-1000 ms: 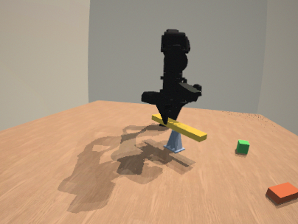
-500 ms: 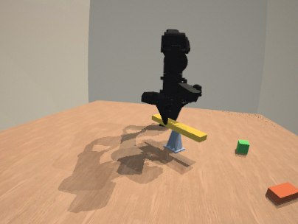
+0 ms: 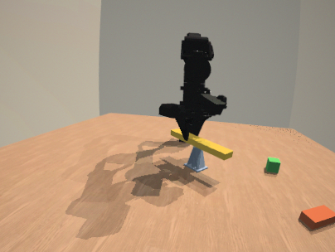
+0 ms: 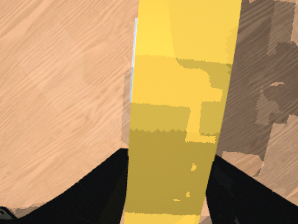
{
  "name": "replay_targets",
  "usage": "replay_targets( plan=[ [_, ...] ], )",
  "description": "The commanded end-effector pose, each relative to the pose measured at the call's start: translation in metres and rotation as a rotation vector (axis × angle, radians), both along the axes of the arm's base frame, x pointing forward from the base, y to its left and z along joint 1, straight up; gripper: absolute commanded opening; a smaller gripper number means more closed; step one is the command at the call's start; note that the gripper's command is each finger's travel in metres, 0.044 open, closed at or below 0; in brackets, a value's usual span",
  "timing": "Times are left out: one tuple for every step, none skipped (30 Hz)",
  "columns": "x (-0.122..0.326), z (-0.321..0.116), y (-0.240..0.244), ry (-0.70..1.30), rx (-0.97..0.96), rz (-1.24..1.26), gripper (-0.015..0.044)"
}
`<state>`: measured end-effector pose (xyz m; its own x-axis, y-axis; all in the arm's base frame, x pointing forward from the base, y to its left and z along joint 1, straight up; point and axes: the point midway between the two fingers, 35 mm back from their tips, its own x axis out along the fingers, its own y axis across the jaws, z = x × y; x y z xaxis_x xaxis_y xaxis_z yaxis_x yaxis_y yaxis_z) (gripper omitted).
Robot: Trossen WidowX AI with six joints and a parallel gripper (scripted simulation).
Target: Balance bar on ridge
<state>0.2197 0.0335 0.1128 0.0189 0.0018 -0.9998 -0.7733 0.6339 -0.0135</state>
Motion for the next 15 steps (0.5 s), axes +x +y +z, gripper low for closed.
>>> replay_targets(
  plan=[
    [0.0002,-0.0010,0.0002,-0.001,0.001,0.001,0.0000],
    [0.0001,-0.0012,0.0002,-0.001,0.001,0.001,0.0000],
    [0.0001,-0.0012,0.0002,-0.001,0.001,0.001,0.0000],
    [0.0001,-0.0013,0.0002,-0.001,0.001,0.001,0.0000],
    [0.0001,-0.0014,0.0002,-0.001,0.001,0.001,0.0000],
    [0.0001,-0.0015,0.0002,-0.001,0.001,0.001,0.0000],
    [0.0001,-0.0015,0.0002,-0.001,0.001,0.001,0.0000],
    [0.0001,-0.0016,0.0002,-0.001,0.001,0.001,0.0000],
    [0.0001,-0.0017,0.0002,-0.001,0.001,0.001,0.0000],
    [0.0000,-0.0019,0.0001,-0.001,0.001,0.001,0.0000],
    [0.0000,-0.0019,0.0001,-0.001,0.001,0.001,0.0000],
    [0.0000,-0.0019,0.0001,-0.001,0.001,0.001,0.0000],
    [0.0000,-0.0020,0.0001,-0.001,0.001,0.001,0.0000],
    [0.0000,-0.0022,0.0001,-0.001,0.001,0.001,0.0000],
    [0.0000,-0.0022,0.0001,-0.001,0.001,0.001,0.0000]
  ],
)
